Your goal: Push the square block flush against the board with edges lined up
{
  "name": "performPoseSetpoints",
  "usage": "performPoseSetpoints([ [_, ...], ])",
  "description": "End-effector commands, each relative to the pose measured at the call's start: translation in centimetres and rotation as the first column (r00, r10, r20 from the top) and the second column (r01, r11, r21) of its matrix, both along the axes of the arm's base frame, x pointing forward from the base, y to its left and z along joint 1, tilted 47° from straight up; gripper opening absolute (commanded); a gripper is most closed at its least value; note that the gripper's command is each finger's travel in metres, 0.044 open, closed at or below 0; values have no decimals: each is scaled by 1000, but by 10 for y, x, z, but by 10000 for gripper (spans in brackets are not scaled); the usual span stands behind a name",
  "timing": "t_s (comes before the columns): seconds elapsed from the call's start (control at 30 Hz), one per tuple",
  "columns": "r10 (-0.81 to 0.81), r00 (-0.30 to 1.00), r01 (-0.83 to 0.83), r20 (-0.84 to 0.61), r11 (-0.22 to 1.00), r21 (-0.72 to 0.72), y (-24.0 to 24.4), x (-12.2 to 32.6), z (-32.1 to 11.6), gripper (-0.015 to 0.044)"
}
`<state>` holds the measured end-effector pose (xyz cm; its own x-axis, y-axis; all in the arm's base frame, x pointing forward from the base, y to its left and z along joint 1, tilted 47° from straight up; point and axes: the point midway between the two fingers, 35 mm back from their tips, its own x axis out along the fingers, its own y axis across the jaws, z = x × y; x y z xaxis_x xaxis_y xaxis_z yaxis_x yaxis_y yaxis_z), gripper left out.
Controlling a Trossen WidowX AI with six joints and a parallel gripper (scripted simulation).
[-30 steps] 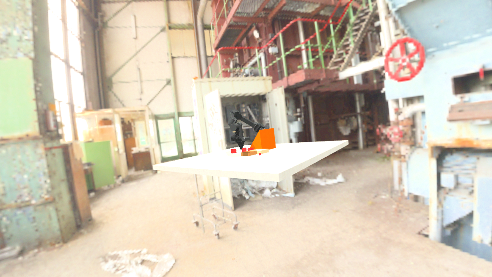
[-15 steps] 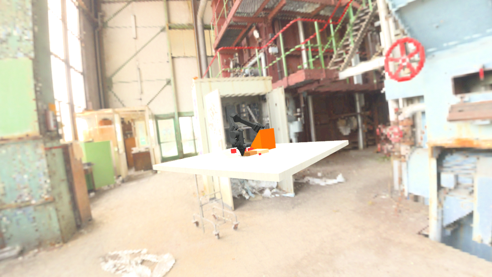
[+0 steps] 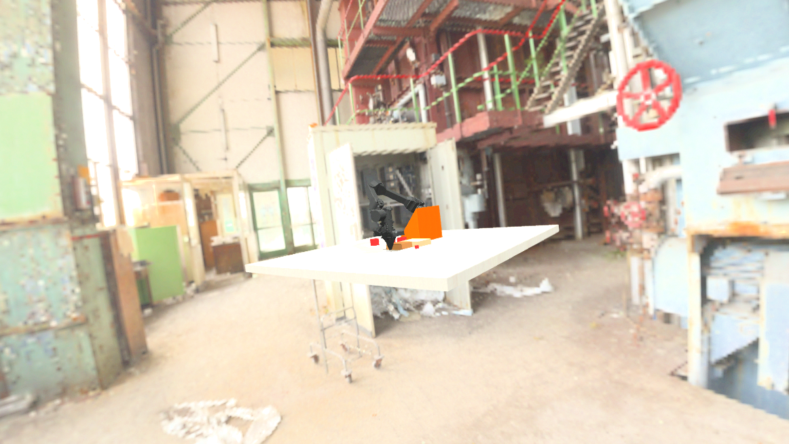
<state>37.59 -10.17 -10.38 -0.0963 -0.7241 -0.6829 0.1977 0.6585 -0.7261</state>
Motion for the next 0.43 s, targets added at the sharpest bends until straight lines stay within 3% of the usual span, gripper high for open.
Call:
performPoseSetpoints([
  [0.0, 3, 1000, -3, 6, 1000, -3, 2, -4, 1, 0],
  [0.4, 3, 1000, -3, 6, 1000, -3, 1, 4, 2, 0],
])
